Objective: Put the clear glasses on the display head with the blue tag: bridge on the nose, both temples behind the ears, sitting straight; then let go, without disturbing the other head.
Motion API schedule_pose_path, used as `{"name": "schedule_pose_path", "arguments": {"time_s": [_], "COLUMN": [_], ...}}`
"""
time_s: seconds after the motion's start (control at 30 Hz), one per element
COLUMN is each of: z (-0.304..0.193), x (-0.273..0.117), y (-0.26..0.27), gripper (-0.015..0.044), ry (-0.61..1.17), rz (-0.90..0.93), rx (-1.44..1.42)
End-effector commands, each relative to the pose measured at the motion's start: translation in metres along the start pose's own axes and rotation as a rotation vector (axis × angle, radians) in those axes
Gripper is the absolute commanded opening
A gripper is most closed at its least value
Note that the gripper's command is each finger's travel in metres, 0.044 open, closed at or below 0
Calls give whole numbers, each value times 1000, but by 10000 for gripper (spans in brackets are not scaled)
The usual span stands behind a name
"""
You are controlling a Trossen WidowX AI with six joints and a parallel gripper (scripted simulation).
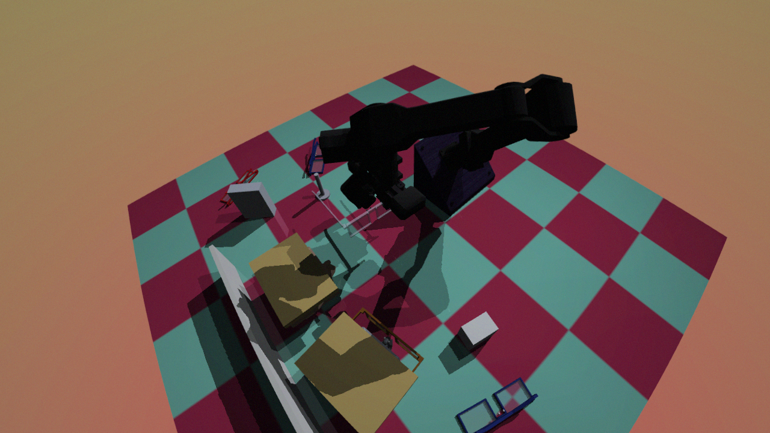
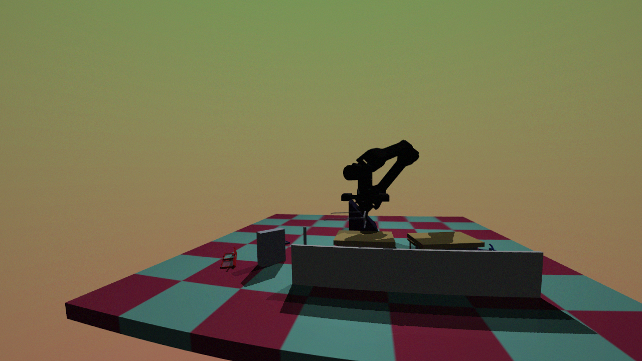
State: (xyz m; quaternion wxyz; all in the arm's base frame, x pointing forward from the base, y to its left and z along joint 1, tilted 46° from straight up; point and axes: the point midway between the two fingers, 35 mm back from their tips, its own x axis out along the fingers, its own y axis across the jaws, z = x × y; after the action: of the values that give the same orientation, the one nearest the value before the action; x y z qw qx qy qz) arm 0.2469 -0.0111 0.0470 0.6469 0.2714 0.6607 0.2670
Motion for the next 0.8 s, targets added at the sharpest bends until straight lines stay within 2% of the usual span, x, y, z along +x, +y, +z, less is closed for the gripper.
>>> {"name": "schedule_pose_path", "arguments": {"time_s": [0.0, 0.77], "z": [0, 3], "x": [6, 28], "y": [1, 0], "gripper": [0, 0], "ry": [1, 0], "rz": [4, 1], "rx": [3, 4]}}
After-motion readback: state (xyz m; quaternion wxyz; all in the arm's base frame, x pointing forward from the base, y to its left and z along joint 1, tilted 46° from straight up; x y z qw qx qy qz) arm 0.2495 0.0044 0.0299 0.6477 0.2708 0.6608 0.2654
